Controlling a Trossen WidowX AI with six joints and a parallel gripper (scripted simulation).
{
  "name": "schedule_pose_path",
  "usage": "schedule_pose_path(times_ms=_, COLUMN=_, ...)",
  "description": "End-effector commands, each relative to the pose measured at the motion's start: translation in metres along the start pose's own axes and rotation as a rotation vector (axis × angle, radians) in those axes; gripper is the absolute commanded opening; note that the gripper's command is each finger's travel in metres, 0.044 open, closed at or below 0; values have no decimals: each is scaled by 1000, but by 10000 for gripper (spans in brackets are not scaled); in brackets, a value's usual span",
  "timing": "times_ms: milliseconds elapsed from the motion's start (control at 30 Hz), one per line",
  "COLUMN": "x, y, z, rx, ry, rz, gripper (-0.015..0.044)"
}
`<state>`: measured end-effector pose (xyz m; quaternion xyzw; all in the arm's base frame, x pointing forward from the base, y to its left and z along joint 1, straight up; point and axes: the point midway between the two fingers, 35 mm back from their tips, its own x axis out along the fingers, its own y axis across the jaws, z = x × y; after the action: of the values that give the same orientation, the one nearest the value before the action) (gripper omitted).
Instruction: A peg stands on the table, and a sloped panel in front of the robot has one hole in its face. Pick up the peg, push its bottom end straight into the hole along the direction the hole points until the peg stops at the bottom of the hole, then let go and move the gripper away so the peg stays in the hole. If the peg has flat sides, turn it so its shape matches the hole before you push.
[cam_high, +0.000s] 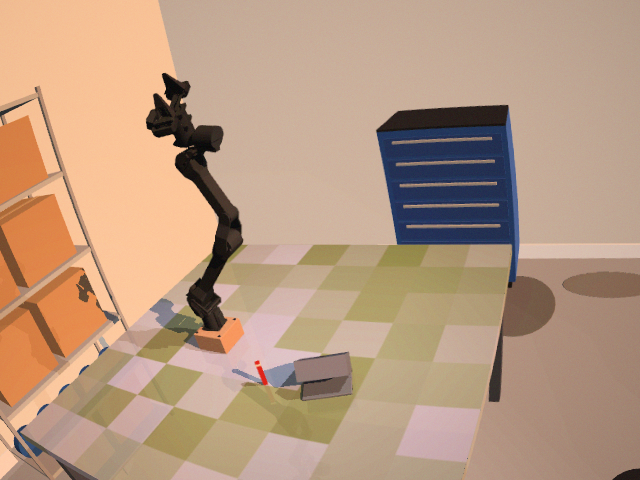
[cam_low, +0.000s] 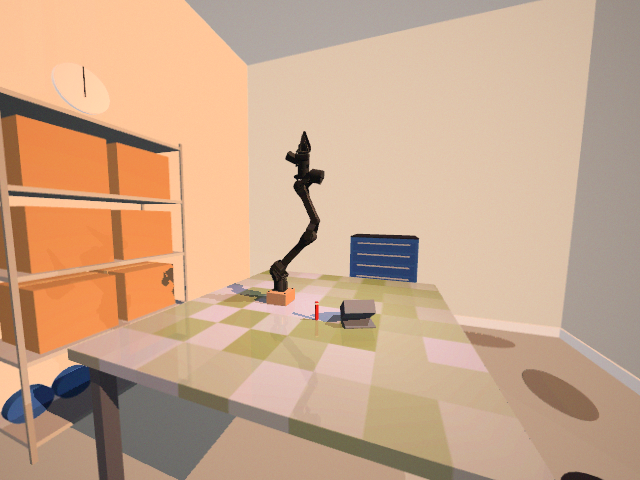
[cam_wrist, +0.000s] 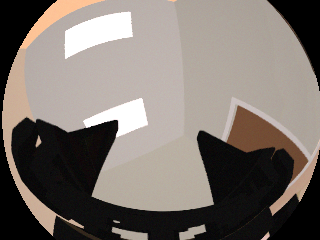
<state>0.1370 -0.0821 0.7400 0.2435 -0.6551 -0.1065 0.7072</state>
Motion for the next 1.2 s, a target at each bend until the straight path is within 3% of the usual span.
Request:
schedule_pose_path(times_ms=0, x=0, y=0, z=1, rx=0, ry=-2, rz=1, gripper=426)
schedule_pose_path(times_ms=1167, x=-20, y=46, z=139, rx=-31, ry=-398, rz=267, gripper=440)
